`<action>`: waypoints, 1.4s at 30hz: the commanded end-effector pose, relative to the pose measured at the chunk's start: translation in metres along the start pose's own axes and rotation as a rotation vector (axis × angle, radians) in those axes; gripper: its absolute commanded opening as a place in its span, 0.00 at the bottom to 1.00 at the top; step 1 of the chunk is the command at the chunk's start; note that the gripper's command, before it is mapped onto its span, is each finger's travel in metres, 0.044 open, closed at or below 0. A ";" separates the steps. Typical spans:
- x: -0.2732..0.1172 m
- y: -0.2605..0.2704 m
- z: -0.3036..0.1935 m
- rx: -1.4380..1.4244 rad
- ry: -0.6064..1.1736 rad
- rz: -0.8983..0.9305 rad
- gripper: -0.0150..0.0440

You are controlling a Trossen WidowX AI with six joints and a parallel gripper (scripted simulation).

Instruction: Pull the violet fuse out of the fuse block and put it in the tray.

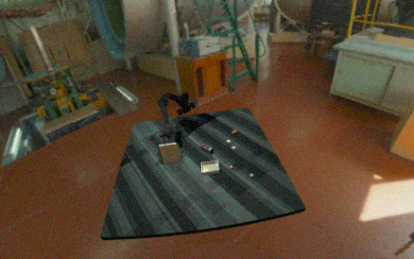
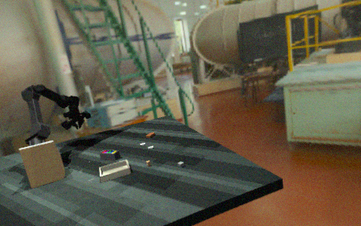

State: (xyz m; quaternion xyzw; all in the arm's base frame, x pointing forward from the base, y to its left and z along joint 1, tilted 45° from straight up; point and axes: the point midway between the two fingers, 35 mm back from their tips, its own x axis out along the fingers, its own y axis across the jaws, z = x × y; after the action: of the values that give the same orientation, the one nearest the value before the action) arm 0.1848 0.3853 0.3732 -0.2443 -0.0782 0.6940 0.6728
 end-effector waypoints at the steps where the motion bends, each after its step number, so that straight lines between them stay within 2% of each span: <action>1: -0.006 -0.018 -0.072 0.093 0.140 -0.011 0.36; 7: -0.033 -0.034 -0.169 0.252 0.311 -0.033 0.36; 13: -0.077 -0.033 -0.259 0.449 0.453 -0.056 0.36; 24: -0.184 0.022 -0.392 0.926 0.599 -0.108 0.36; 31: -0.246 0.083 -0.439 1.257 0.575 -0.154 0.36; 42: -0.245 0.085 -0.442 1.266 0.573 -0.155 0.36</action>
State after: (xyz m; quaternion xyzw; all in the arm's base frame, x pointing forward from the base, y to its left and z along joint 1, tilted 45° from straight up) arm 0.3011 0.0426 0.0127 0.0219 0.5033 0.4640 0.7286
